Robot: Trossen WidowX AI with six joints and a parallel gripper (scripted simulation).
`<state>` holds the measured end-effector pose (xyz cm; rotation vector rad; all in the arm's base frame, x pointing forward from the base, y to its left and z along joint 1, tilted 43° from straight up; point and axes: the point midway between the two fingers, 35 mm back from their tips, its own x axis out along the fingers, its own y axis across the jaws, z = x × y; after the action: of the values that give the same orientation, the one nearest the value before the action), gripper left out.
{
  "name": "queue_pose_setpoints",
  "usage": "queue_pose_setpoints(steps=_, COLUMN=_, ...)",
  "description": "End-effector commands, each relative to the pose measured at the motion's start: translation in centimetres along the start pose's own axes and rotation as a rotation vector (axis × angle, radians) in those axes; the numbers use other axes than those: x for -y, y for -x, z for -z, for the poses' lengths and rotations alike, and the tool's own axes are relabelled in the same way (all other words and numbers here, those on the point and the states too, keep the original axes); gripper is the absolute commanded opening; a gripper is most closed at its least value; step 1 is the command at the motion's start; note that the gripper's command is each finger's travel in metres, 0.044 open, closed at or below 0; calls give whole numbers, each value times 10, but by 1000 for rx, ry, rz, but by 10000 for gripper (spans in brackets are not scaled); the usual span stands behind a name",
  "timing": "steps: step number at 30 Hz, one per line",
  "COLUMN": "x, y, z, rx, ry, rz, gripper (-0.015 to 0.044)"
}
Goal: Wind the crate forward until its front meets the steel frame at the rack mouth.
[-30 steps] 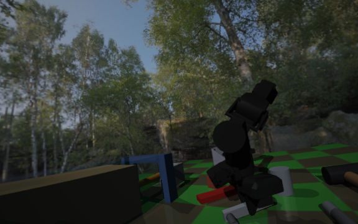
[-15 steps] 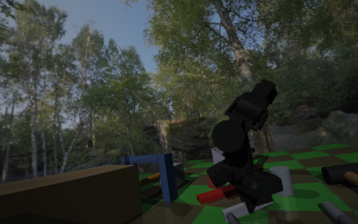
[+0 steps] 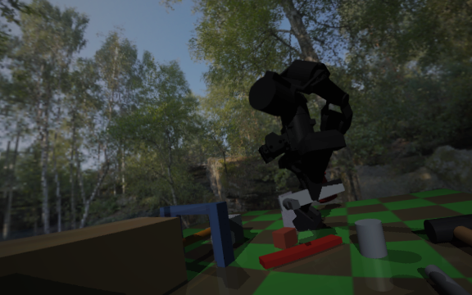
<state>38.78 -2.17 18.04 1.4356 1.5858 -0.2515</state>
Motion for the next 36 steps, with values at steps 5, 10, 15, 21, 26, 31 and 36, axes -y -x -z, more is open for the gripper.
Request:
queue_pose_setpoints(steps=5, x=1, y=11, z=3, rx=1, ry=6, rz=1, gripper=0)
queue_pose_setpoints(steps=10, x=1, y=11, z=3, rx=1, ry=6, rz=1, gripper=0)
queue_pose_setpoints(steps=15, x=1, y=11, z=3, rx=1, ry=6, rz=1, gripper=0)
queue_pose_setpoints(steps=21, x=1, y=11, z=3, rx=1, ry=6, rz=1, gripper=0)
queue_pose_setpoints(steps=26, x=7, y=10, z=-7, rx=5, ry=13, rz=4, gripper=0)
queue_pose_setpoints(steps=31, x=32, y=17, z=-46, rx=37, ry=45, rz=8, gripper=0)
queue_pose_setpoints(steps=36, x=63, y=21, z=-79, rx=59, ry=88, rz=29, gripper=0)
